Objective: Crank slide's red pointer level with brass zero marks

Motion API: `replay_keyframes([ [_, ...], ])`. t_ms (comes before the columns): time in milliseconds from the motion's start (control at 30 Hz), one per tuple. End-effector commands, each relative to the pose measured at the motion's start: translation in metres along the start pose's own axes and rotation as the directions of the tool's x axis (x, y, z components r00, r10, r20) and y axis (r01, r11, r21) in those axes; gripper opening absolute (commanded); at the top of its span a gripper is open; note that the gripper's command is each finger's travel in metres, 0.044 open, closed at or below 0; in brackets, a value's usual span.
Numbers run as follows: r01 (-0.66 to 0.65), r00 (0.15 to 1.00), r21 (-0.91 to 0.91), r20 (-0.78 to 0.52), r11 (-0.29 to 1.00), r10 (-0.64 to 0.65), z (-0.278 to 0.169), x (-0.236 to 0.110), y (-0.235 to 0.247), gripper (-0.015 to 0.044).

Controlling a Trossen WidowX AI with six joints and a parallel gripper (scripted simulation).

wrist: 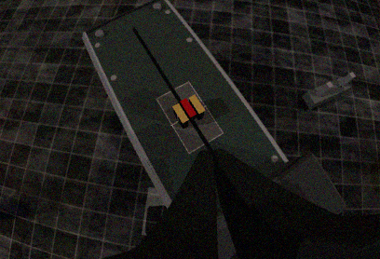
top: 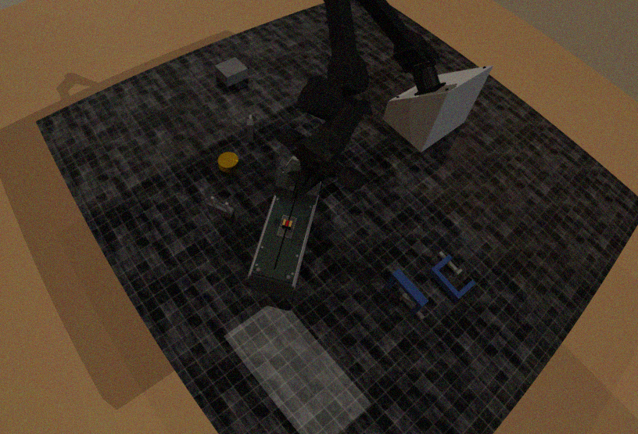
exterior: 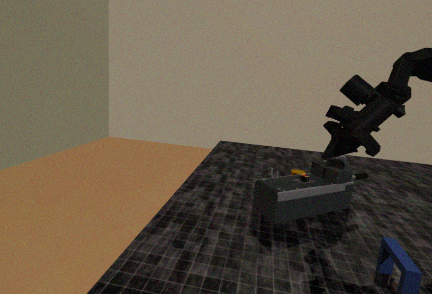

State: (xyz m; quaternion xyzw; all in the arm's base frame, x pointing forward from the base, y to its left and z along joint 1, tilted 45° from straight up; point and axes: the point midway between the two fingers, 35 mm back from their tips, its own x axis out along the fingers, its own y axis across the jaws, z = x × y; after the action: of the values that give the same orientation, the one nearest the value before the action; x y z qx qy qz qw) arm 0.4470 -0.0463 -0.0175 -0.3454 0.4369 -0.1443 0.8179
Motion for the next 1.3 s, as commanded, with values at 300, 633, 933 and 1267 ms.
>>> replay_keyframes([
  [300,0.0,1.0,0.0,0.0,1.0,0.0,0.0,0.0,0.0,0.0289],
  [633,0.0,1.0,0.0,0.0,1.0,0.0,0.0,0.0,0.0,0.0361],
  [933,0.0,1.0,0.0,0.0,1.0,0.0,0.0,0.0,0.0,0.0125],
  [1267,0.0,1.0,0.0,0.0,1.0,0.0,0.0,0.0,0.0,0.0],
])
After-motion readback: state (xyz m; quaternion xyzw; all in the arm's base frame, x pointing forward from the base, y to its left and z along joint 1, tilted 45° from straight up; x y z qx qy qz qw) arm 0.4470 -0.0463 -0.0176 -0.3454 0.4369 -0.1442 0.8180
